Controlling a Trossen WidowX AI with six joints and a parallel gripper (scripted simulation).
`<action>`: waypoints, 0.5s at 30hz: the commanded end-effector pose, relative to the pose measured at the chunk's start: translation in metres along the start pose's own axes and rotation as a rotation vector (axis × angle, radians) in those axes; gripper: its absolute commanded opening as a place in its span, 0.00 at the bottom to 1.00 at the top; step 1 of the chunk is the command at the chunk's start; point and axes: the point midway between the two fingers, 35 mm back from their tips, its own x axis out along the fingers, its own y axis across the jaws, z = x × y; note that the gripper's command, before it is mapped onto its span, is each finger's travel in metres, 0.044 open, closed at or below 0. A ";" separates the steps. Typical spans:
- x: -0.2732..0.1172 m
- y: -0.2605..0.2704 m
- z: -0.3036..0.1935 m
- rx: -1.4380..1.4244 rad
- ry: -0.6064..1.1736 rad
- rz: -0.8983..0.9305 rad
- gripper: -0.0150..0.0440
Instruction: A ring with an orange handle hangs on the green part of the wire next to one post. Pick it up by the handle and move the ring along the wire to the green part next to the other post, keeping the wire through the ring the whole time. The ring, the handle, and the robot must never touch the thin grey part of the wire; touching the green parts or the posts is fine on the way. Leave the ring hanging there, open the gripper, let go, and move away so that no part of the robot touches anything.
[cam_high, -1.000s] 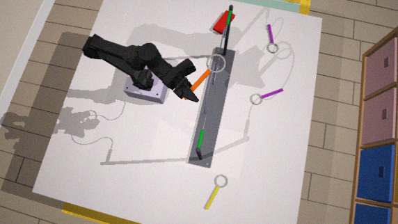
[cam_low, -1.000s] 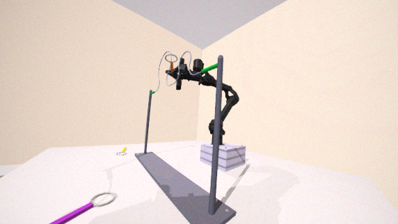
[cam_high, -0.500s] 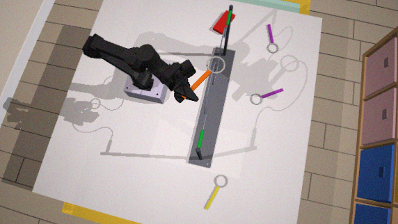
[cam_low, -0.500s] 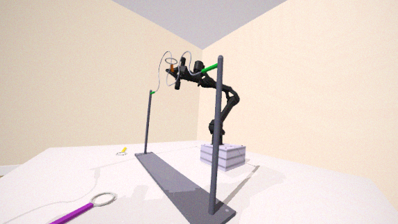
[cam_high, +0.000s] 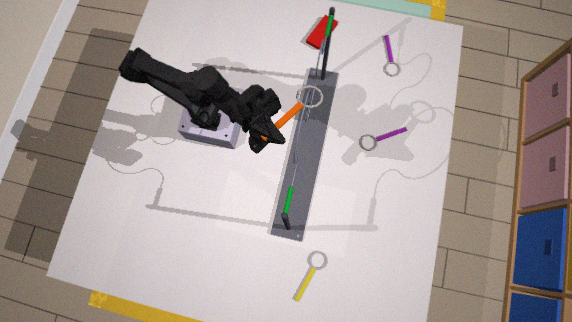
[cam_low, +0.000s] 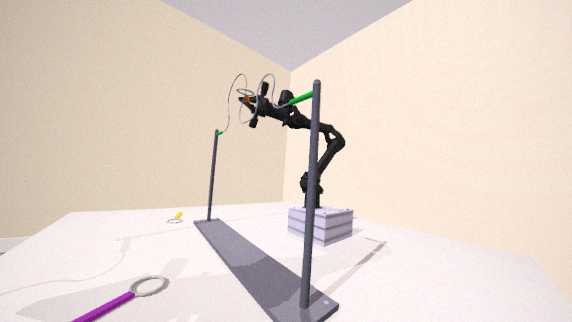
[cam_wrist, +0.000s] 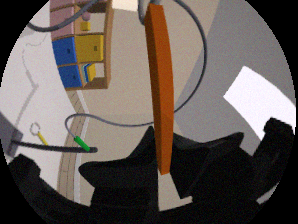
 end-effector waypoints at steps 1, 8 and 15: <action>0.000 -0.001 0.000 -0.040 -0.004 -0.020 0.00; 0.000 -0.003 0.000 -0.116 -0.013 -0.063 0.00; 0.000 -0.006 0.000 -0.190 -0.022 -0.105 0.00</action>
